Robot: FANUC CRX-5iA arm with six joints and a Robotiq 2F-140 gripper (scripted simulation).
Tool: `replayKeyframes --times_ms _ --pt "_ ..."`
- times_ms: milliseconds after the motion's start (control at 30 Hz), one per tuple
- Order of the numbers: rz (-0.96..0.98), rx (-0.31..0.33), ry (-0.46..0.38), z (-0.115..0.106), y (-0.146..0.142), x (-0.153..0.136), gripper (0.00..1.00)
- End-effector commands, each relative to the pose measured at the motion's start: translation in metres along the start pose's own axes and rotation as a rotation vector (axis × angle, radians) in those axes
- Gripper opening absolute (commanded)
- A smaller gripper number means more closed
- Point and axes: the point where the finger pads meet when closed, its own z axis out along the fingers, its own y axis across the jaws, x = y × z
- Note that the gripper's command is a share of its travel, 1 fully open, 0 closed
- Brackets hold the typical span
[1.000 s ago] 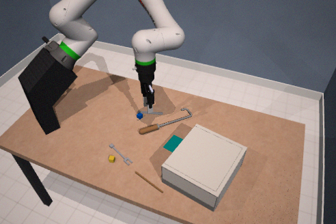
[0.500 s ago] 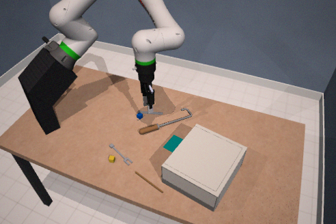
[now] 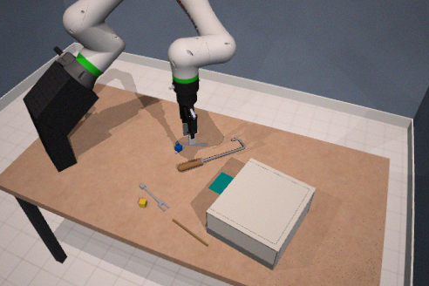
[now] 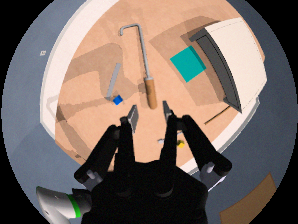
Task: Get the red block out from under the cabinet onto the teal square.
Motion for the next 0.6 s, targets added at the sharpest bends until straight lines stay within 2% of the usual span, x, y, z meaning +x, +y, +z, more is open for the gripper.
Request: replayKeyframes --times_ms 0,267,567 --pt "0.0 0.0 0.0 0.0 0.0 0.0 0.34" --pt "0.0 0.0 0.0 0.003 0.0 0.0 0.34" --pt "0.0 0.0 0.0 0.016 0.0 0.0 0.34"
